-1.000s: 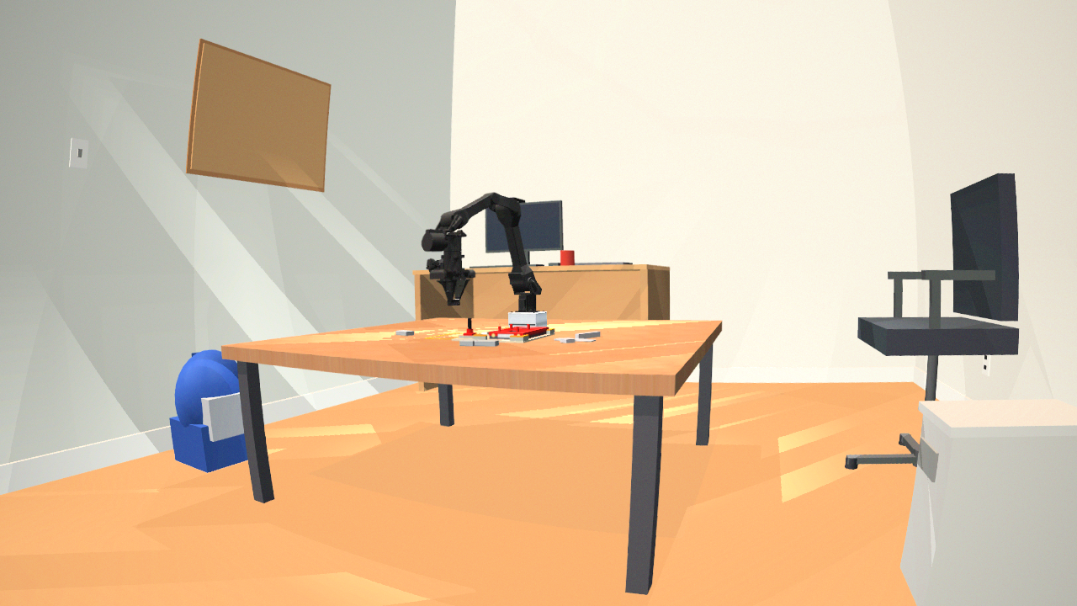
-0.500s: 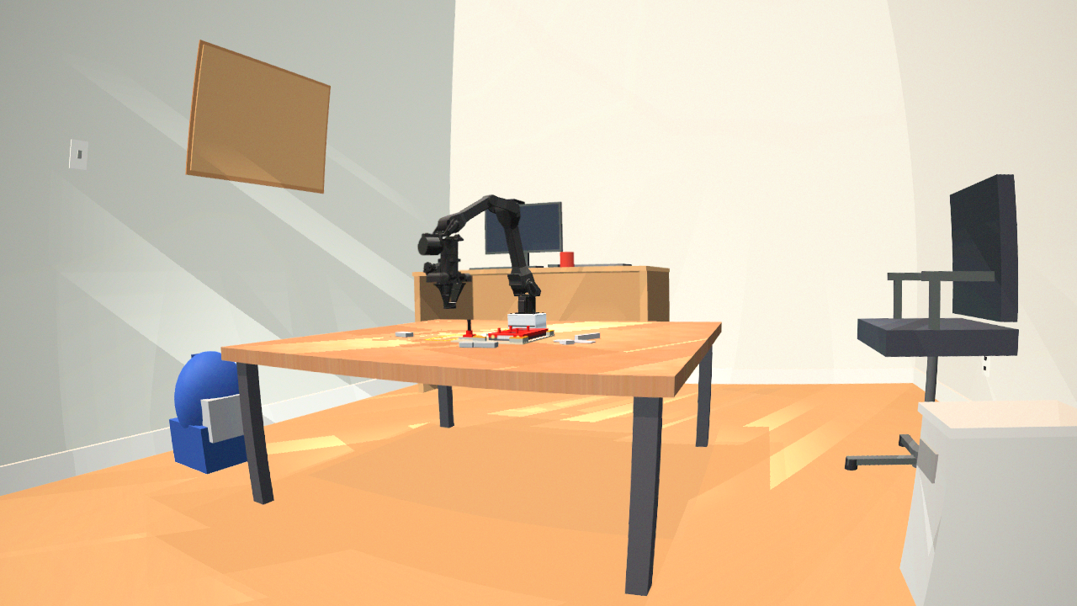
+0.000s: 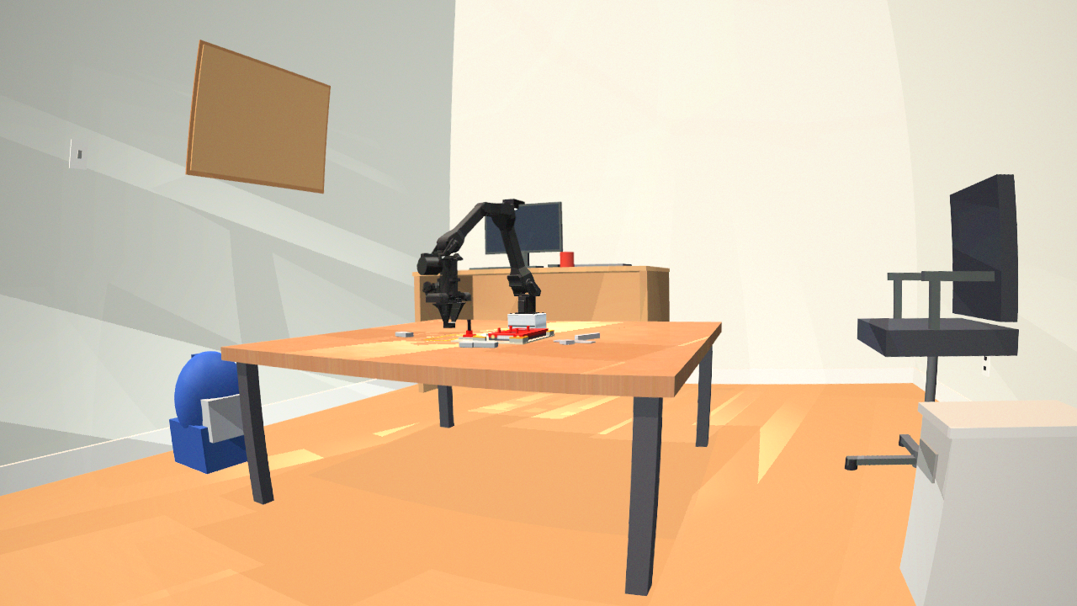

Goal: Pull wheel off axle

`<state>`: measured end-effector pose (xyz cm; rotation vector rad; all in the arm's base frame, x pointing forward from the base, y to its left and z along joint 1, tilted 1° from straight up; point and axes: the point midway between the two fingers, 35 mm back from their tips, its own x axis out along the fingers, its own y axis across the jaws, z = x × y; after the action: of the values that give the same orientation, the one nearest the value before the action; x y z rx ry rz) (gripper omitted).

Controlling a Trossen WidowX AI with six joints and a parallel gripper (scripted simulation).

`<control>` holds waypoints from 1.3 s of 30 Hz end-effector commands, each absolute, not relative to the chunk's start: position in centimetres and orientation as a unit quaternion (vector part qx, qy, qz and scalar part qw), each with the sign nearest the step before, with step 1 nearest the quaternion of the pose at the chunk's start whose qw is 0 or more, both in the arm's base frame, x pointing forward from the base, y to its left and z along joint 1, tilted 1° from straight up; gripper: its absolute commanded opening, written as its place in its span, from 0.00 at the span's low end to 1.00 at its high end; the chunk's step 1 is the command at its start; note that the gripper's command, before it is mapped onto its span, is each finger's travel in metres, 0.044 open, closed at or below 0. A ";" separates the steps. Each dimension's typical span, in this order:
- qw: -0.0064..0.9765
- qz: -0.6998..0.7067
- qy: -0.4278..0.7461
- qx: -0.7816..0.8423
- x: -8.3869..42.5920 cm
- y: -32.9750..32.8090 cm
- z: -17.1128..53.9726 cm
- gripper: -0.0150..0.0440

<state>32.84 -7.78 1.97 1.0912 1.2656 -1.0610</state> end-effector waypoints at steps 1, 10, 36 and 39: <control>0.548 -0.449 0.538 0.456 32.5 -7.8 -1.0 0.25; 0.546 -0.450 0.537 0.459 32.5 -7.7 -1.1 0.30; 0.550 -0.446 0.538 0.457 31.1 -7.3 5.4 0.94; 0.550 -0.445 0.541 0.455 29.1 -6.7 6.7 1.00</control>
<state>30.83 -7.19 5.14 1.0841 1.2837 -1.0671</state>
